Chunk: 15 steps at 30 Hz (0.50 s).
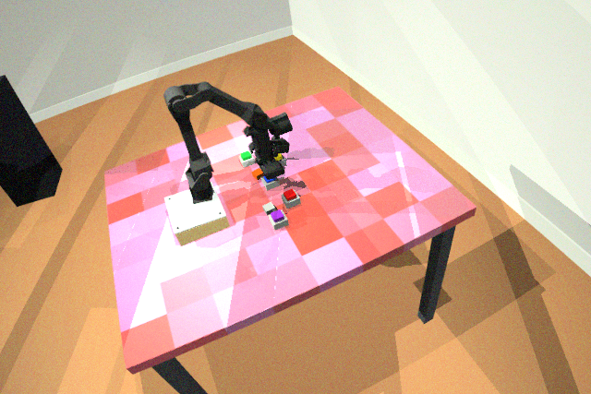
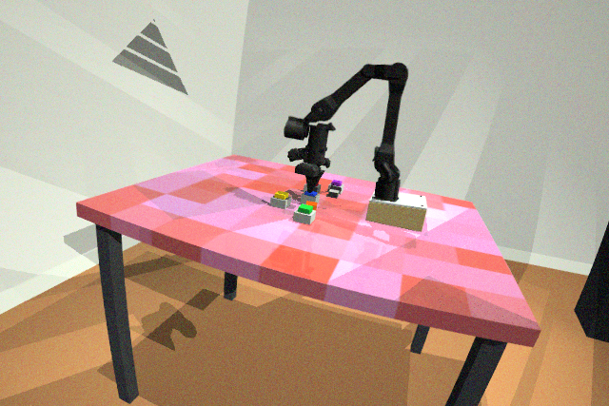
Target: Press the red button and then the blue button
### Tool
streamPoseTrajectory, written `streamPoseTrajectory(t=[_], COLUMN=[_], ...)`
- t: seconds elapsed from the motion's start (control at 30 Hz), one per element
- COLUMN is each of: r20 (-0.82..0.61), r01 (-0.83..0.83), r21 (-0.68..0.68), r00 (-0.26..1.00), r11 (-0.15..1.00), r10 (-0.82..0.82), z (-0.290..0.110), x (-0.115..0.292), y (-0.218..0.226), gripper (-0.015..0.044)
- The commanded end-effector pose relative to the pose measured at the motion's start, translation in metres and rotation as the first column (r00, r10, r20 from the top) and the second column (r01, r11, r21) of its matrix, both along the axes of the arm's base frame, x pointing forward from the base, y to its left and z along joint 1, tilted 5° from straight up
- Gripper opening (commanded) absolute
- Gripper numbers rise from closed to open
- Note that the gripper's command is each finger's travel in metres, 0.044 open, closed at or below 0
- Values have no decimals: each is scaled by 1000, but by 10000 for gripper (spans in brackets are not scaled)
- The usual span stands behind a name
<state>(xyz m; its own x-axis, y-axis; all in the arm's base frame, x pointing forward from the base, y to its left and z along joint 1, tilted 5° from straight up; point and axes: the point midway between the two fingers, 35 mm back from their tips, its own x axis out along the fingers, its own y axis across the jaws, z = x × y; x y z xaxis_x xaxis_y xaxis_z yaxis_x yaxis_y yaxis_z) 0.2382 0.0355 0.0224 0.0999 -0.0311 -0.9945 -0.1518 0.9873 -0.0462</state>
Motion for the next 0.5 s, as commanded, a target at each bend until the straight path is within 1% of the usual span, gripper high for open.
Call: streamPoseTrajectory(t=[0.0,0.1,0.23,0.33,0.4,0.47], r20=[-9,-9,-8,-9,-9,-10], r01=[-3,-3,-3,-3,-3,-3], r21=[-4,-4,-4,-4,-3,1], r00=[1000,1000,1000,1000,1000,1000], r11=[1000,1000,1000,1000,1000,1000], r10=[3,3,3,3,3,3], z=[-2,-2,30,32,35,42], x=[-3,-3,-5,-6,-3,2], y=[-1,-1,0,0,8,32], gripper=[20,20,20,20,72,125])
